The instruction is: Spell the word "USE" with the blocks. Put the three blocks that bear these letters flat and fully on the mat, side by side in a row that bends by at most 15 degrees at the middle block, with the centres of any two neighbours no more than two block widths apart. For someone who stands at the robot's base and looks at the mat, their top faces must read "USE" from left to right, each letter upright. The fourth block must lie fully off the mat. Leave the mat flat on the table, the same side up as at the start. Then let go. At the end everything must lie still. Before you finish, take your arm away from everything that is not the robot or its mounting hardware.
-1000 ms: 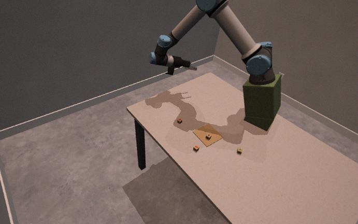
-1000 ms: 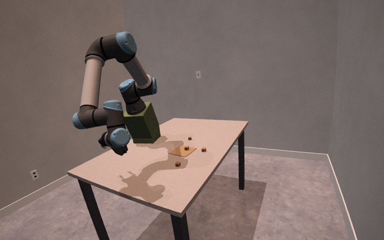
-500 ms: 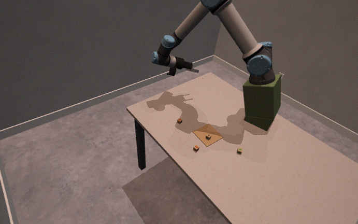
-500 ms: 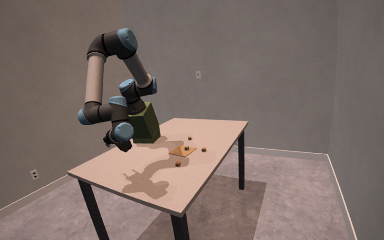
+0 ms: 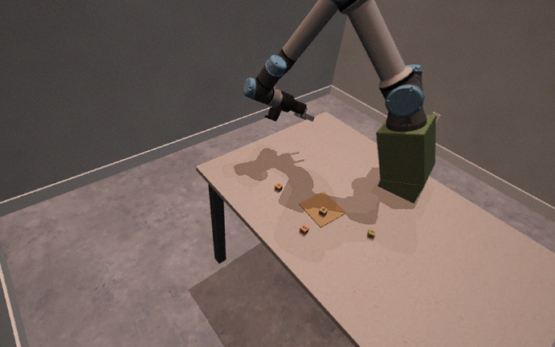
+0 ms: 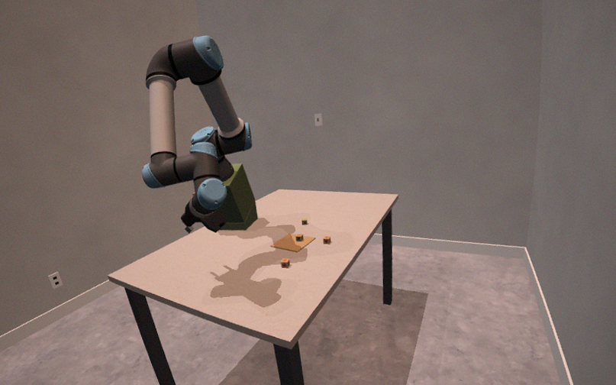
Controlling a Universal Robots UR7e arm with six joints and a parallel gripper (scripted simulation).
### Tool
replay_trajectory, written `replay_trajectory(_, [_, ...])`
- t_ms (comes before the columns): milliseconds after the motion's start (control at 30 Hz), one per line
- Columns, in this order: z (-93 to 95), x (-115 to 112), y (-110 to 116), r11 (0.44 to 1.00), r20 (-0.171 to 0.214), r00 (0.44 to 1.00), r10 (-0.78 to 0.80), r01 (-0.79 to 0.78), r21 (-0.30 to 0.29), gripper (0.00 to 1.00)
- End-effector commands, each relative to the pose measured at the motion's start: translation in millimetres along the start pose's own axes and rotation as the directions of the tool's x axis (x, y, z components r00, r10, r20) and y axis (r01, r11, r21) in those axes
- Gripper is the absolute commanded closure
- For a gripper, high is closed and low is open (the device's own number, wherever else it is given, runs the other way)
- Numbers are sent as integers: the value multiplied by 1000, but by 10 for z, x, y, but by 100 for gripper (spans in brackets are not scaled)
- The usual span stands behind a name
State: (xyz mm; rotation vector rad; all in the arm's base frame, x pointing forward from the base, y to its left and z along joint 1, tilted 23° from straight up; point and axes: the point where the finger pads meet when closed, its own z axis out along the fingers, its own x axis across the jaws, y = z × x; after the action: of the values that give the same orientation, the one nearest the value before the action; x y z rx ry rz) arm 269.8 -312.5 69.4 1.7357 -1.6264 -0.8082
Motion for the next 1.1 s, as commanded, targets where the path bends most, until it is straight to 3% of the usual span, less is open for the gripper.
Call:
replay_trajectory(0, [50,-267,-139,997,-27,1000,-2,4,72,0])
replay_trajectory(167, [107,-524,-272,990,-51,999,-2,9,141,0])
replay_trajectory(533, [310,-1395,-752,932,-130,991,19,29,362,0])
replay_trajectory(600, [310,-1395,-752,932,-130,991,19,29,362,0])
replay_trajectory(833, [446,-2026,-1108,857,-186,982,44,58,512,0])
replay_trajectory(1067, [557,-2560,-1391,775,-228,971,70,91,625,0])
